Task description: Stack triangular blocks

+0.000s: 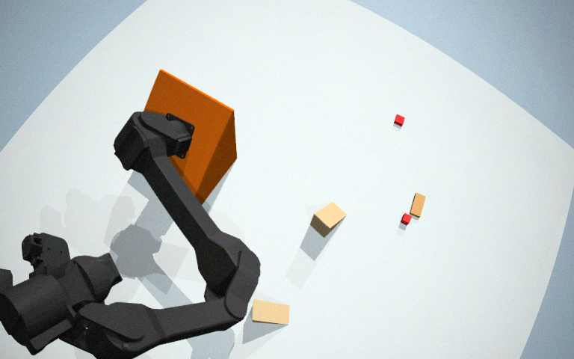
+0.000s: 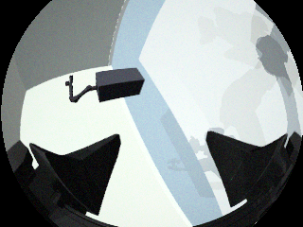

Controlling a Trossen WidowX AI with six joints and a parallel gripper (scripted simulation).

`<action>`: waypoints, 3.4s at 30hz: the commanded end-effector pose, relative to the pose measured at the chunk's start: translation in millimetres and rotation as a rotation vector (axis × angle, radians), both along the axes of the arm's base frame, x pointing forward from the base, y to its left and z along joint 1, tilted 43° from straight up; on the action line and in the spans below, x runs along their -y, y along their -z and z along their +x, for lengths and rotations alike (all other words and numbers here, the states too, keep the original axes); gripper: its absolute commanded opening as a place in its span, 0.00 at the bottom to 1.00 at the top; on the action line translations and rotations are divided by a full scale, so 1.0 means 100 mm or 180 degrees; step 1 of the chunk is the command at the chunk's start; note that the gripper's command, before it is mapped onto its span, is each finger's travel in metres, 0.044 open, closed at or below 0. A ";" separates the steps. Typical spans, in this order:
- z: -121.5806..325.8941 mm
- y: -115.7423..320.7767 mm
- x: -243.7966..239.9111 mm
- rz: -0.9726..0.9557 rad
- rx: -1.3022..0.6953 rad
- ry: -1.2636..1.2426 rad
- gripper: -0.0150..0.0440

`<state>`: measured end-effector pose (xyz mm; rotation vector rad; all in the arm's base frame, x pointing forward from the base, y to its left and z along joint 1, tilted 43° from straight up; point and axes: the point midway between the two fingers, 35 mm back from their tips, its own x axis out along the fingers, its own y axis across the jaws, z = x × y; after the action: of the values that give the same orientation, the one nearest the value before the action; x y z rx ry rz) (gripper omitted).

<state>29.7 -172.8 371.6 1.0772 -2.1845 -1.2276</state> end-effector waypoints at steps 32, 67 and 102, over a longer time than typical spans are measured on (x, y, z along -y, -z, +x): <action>-0.72 0.55 -3.64 0.2759 0.2441 0.4932 1.00; 2.68 2.29 -0.64 -0.0547 0.6335 0.1665 1.00; 2.64 2.68 -0.16 -0.0748 0.6116 0.1516 1.00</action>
<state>294.5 -154.4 110.3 2.0728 -3.7989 0.6078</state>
